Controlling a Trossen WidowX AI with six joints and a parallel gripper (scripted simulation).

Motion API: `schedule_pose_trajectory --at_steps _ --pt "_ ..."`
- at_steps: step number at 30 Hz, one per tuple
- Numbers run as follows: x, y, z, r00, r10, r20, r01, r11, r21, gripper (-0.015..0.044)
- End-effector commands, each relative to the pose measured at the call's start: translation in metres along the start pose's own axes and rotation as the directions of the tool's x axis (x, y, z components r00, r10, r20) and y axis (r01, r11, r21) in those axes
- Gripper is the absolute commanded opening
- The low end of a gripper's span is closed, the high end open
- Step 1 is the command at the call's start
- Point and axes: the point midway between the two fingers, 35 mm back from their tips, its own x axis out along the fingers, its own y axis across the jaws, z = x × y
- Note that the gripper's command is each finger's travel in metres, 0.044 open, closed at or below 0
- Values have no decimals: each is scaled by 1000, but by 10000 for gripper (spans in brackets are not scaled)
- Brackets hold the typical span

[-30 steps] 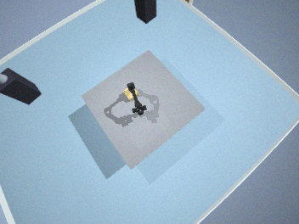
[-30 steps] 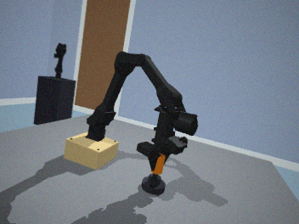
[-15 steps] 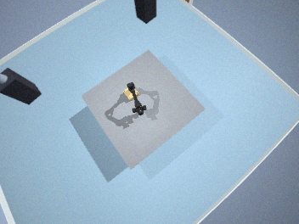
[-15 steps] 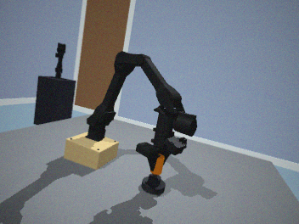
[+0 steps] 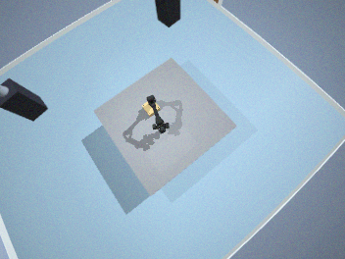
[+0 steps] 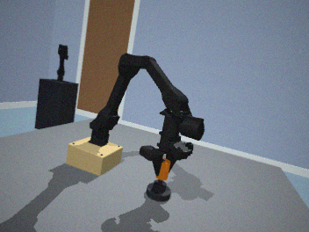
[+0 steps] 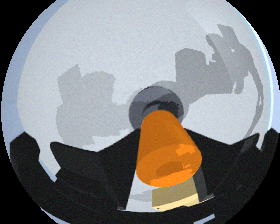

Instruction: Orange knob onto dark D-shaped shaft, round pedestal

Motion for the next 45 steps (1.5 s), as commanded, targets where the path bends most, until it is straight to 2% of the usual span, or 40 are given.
schedule_pose_trajectory --at_steps 1,32,39,45 --pt "-2 0 2 1000 1 5 -1 998 68 0" --pt "-1 0 1 1000 1 5 -1 998 68 0" --pt "-2 0 2 1000 1 5 -2 965 264 0" --pt "0 0 0 1000 1 5 -2 962 274 0"
